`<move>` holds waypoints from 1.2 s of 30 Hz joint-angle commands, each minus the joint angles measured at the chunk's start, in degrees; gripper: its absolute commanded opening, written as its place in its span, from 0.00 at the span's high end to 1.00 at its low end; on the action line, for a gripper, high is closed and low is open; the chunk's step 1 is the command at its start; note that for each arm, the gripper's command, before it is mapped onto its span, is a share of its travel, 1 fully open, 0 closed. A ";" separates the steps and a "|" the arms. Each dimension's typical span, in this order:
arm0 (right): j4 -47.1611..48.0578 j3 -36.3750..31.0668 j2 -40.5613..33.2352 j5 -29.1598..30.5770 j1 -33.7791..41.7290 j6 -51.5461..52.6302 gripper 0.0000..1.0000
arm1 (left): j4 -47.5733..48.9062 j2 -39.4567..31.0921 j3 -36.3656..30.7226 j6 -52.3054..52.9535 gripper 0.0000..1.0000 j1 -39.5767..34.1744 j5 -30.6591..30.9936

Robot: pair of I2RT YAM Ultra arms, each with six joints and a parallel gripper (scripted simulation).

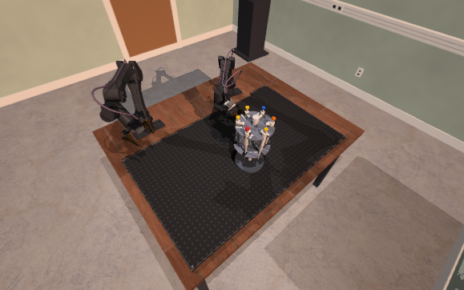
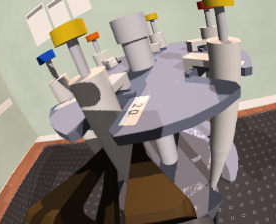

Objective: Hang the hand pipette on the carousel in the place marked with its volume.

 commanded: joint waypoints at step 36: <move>0.60 0.95 0.34 -1.08 -0.47 -0.39 0.00 | 3.20 -3.48 -4.53 -0.40 0.50 -2.90 -3.06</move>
